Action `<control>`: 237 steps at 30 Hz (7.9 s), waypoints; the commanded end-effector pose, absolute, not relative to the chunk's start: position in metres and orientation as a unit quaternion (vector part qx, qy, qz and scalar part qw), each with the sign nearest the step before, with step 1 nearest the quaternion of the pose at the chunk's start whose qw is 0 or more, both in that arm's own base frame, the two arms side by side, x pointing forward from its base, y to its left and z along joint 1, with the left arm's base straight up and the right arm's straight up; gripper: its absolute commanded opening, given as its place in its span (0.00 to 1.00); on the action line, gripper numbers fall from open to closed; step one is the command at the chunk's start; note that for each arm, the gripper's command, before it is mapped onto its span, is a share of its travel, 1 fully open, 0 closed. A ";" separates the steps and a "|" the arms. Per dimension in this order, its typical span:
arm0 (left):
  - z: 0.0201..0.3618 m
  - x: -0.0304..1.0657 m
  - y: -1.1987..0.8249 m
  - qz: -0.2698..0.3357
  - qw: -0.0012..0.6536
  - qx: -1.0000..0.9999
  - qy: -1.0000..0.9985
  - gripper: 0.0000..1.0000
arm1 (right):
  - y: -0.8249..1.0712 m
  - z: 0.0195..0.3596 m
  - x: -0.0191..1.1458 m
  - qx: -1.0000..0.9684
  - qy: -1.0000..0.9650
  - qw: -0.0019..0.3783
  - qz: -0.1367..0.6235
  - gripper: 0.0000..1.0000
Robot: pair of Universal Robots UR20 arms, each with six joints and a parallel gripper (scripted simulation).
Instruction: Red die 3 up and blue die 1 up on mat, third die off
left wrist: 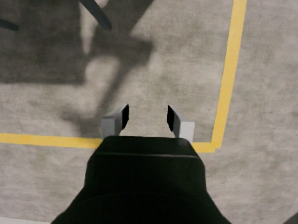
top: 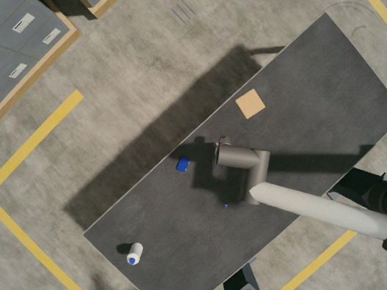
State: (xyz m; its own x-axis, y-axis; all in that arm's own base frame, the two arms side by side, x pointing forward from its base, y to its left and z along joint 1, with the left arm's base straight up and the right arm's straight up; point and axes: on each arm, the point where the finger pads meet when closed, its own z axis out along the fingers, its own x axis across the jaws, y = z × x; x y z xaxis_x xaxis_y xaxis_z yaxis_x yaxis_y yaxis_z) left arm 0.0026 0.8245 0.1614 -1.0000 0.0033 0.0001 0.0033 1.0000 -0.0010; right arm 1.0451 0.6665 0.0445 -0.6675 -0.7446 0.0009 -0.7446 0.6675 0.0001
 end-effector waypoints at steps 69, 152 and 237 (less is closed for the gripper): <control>0.162 0.003 0.825 0.000 0.000 -0.002 -1.000 1.00 | 0.683 0.045 1.046 0.408 -0.913 0.000 0.000 1.00; 0.162 0.003 0.825 0.000 0.000 -0.002 -1.000 1.00 | 0.888 0.045 0.719 0.408 -0.913 0.000 0.000 1.00; 0.162 0.003 0.825 0.000 0.000 -0.002 -1.000 1.00 | 0.867 0.159 0.767 0.361 -0.933 0.000 0.000 1.00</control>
State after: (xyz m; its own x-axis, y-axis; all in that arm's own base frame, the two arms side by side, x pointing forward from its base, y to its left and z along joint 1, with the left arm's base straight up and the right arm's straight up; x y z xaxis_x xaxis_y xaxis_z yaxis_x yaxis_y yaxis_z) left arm 0.0026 0.8245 0.1614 -1.0000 0.0033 0.0001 0.0033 1.0000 -0.0010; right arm 0.7435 0.8769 0.1589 -0.7058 -0.7084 0.0011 -0.7084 0.7058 -0.0002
